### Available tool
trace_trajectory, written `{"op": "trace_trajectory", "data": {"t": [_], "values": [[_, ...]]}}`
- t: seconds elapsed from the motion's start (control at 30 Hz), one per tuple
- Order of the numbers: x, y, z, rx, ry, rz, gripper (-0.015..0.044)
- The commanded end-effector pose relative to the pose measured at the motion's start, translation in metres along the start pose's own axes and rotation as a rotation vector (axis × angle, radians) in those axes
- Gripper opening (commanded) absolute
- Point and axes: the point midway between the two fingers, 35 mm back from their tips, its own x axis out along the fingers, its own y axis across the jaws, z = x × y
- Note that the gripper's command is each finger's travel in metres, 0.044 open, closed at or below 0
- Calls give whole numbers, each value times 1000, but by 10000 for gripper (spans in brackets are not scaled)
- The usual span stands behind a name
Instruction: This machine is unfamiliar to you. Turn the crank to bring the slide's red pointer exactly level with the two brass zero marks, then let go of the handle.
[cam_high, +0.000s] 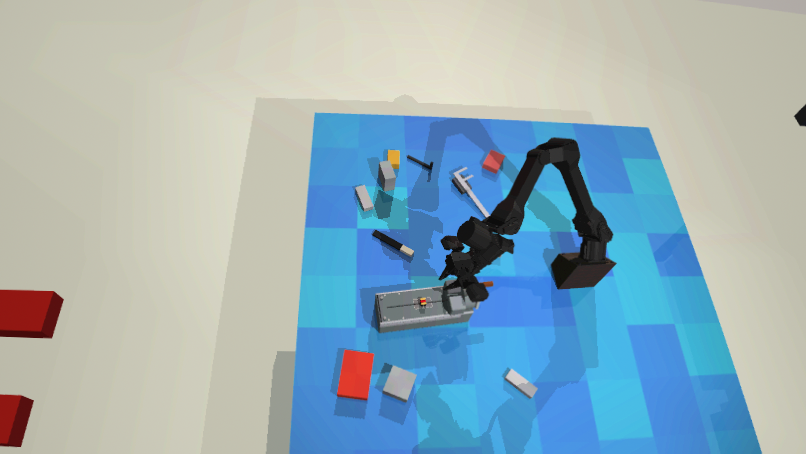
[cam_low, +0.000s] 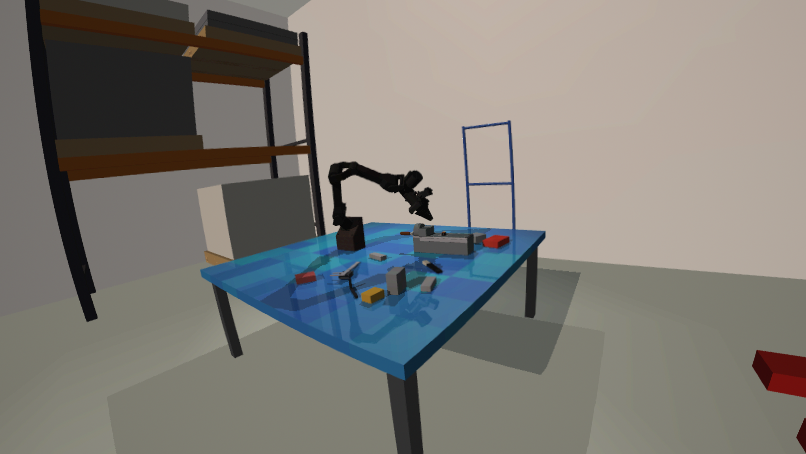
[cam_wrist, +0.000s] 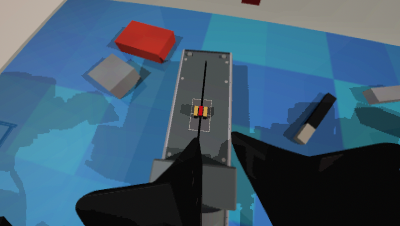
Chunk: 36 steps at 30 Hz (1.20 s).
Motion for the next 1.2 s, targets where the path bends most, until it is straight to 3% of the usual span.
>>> {"op": "trace_trajectory", "data": {"t": [0.0, 0.23, 0.3, 0.87, 1.17], "values": [[0, 0, 0, 0, 0, -1, 236], [0, 0, 0, 0, 0, -1, 420], [0, 0, 0, 0, 0, -1, 440], [0, 0, 0, 0, 0, -1, 0], [0, 0, 0, 0, 0, -1, 0]]}}
